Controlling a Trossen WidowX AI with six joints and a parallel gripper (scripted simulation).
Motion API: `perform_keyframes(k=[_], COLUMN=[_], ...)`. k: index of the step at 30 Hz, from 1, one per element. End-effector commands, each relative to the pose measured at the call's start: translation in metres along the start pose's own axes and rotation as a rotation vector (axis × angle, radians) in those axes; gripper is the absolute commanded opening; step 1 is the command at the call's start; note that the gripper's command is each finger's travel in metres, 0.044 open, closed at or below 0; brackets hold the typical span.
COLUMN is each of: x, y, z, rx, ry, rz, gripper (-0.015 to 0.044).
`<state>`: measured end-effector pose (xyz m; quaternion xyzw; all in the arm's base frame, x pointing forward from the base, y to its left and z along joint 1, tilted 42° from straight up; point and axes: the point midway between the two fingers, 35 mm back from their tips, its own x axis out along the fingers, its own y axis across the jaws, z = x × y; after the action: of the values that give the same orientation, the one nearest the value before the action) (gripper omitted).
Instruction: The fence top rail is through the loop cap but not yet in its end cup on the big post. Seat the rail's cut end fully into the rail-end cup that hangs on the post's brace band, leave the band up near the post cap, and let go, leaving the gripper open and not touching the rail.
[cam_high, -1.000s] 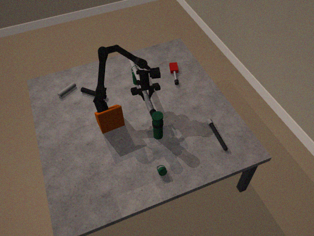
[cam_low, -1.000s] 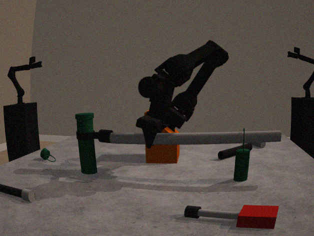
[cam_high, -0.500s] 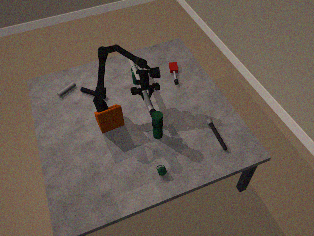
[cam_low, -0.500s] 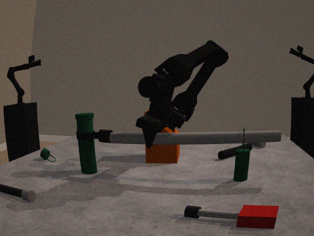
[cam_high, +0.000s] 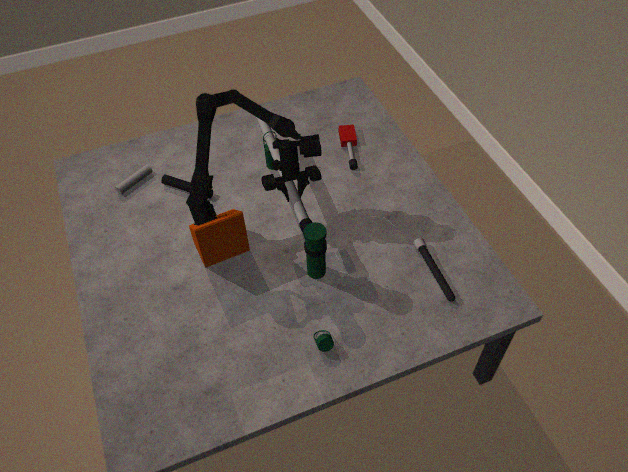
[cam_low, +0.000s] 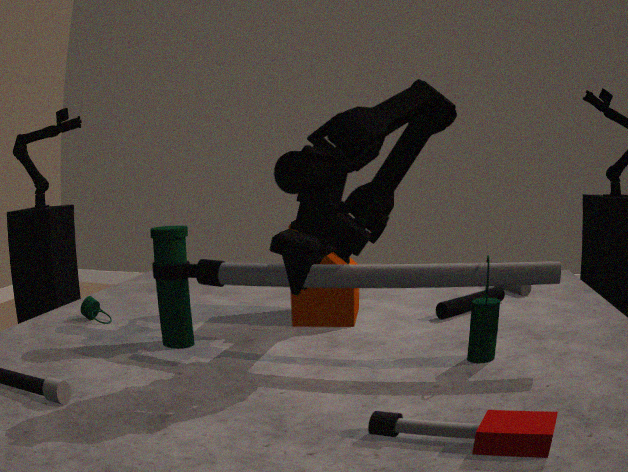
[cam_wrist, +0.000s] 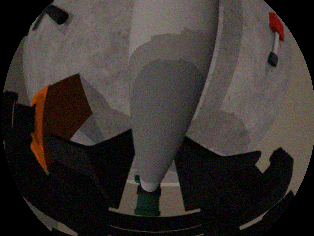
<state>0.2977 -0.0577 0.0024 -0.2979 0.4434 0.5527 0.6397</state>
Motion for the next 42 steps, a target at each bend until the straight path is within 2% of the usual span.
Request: perform_keyframes(k=[1,42], x=[-0.003,0.0], y=[0.0,0.001], z=[-0.005,-0.017], rx=[0.005,0.0], ry=[0.01,0.001], rz=[-0.004,0.0], gripper=[0.0,0.0])
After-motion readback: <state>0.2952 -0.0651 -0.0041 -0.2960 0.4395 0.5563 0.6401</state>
